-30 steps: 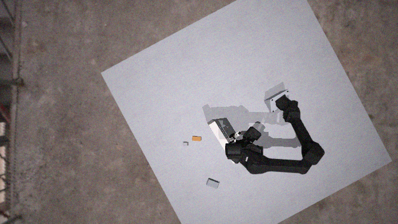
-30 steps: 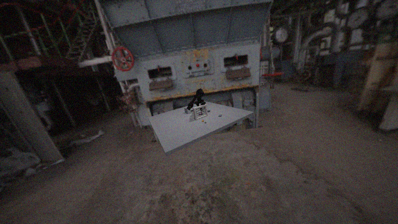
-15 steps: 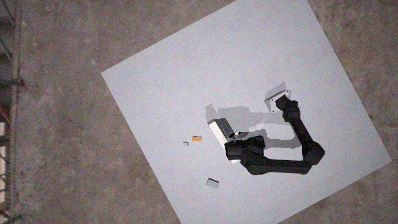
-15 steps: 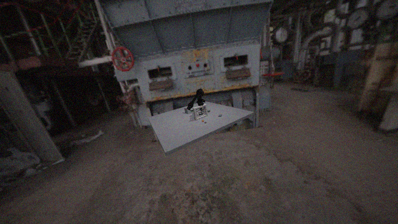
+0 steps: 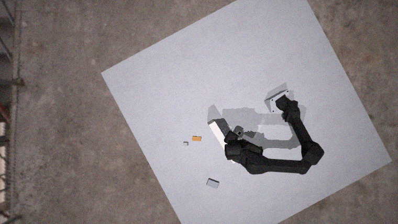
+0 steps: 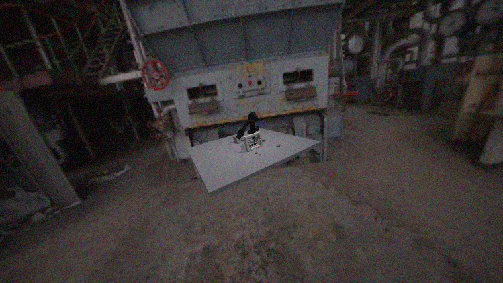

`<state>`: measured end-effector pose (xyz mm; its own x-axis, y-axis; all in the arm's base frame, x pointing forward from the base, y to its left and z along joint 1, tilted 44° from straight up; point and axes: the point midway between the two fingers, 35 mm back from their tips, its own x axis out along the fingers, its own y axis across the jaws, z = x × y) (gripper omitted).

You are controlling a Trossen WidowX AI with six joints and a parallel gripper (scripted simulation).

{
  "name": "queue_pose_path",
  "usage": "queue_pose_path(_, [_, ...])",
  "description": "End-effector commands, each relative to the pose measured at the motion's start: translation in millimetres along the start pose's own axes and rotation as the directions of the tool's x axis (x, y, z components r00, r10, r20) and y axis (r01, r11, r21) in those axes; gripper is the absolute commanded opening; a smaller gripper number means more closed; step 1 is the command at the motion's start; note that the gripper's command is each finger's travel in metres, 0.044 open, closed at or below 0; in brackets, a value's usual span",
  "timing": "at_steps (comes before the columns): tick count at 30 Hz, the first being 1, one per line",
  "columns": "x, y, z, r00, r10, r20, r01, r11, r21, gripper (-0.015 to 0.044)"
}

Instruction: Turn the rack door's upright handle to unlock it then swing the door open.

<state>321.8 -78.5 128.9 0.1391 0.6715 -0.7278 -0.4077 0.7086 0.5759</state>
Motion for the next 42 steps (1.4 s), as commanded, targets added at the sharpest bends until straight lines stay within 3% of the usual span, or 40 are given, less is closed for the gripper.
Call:
queue_pose_path(1, [0.5, -0.6, 0.3, 1.000, 0.002, 0.002, -0.002, 0.984, 0.180, 0.0287])
queue_pose_path(11, [0.4, -0.6, 0.3, 1.000, 0.002, 0.002, -0.002, 0.780, 0.626, 0.0287])
queue_pose_path(23, [0.4, -0.6, 0.3, 1.000, 0.002, 0.002, -0.002, 0.295, 0.955, 0.0287])
queue_pose_path(32, [0.5, -0.6, 0.3, 1.000, 0.002, 0.002, -0.001, -0.145, 0.989, 0.0287])
queue_pose_path(42, [0.5, -0.6, 0.2, 1.000, 0.002, 0.002, 0.000, -0.592, 0.806, 0.0287])
